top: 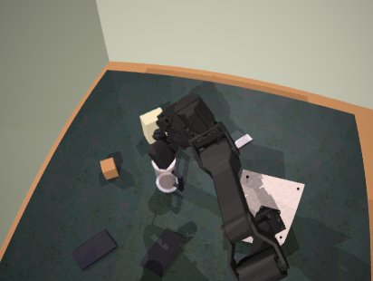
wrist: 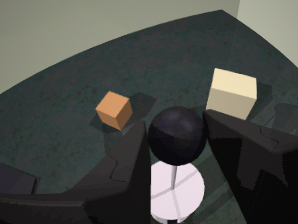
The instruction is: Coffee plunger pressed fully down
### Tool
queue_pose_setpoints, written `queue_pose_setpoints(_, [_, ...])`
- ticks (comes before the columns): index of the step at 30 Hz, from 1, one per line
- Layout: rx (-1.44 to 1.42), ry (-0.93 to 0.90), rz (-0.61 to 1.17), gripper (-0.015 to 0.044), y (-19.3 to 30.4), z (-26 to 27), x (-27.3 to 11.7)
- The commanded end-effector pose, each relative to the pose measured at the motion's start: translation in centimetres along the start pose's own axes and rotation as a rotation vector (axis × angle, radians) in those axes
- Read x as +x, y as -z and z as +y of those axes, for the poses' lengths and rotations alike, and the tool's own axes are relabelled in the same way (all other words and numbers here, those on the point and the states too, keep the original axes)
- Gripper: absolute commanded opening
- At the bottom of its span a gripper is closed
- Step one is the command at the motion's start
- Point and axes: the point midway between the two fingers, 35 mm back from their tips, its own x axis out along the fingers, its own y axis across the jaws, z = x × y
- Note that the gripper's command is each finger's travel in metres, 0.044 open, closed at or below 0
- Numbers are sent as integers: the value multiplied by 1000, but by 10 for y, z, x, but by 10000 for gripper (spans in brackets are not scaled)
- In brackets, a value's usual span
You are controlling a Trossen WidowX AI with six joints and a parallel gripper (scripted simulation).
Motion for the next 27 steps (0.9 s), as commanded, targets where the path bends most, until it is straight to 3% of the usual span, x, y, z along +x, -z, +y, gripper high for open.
queue_pose_setpoints(1, [1,1,-1,114,1,0,1])
queue_pose_setpoints(27, [0,4,2,114,33,-4,29])
